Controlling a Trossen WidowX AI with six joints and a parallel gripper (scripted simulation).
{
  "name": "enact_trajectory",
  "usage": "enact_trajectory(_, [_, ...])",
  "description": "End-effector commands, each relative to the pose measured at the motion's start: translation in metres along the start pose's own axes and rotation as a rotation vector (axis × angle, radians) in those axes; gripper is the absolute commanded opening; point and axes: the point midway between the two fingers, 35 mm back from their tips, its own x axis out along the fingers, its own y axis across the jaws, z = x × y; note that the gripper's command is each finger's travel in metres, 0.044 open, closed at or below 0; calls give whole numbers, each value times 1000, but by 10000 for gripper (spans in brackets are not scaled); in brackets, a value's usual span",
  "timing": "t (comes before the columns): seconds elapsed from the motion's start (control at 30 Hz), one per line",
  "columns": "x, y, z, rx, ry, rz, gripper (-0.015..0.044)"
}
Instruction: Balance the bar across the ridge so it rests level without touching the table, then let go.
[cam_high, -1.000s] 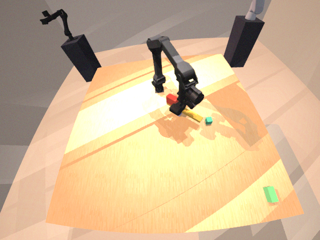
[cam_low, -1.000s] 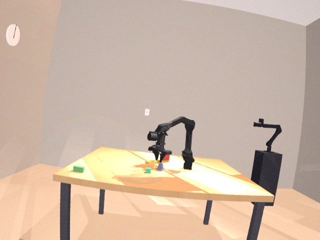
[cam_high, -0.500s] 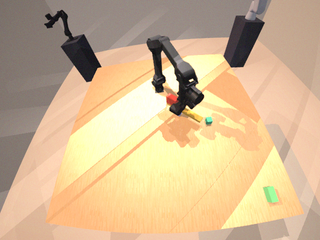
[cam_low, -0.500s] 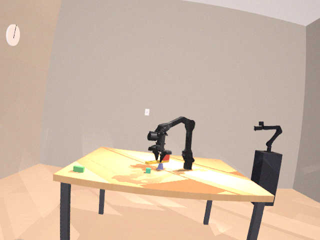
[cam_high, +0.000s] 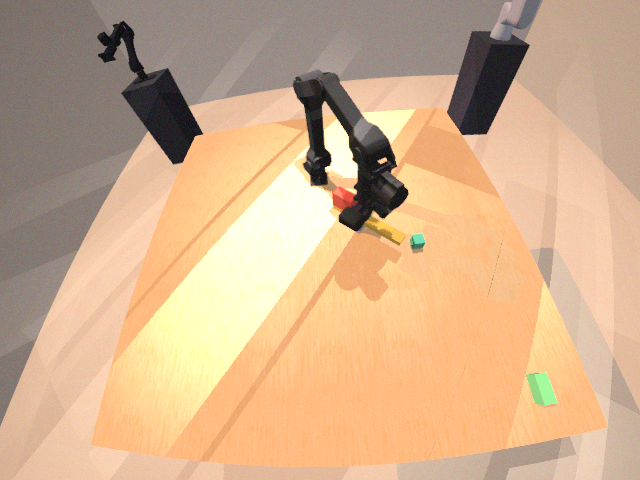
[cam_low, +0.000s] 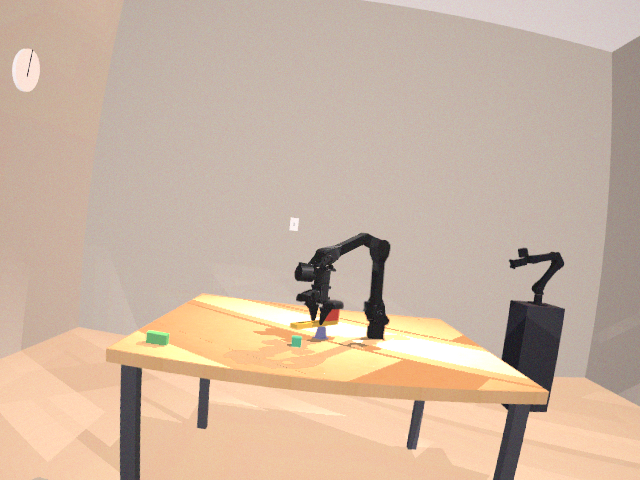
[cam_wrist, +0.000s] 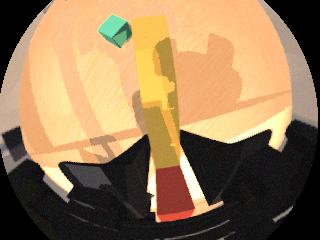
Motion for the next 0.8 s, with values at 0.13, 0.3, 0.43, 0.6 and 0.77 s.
enact_trajectory(0.13, [0,0,0,0,0,0,167])
enact_trajectory(0.3, [0,0,0,0,0,0,167])
enact_trajectory(0.43, [0,0,0,0,0,0,167])
enact_trajectory(0.6, [0,0,0,0,0,0,168])
enact_trajectory(0.77, [0,0,0,0,0,0,169])
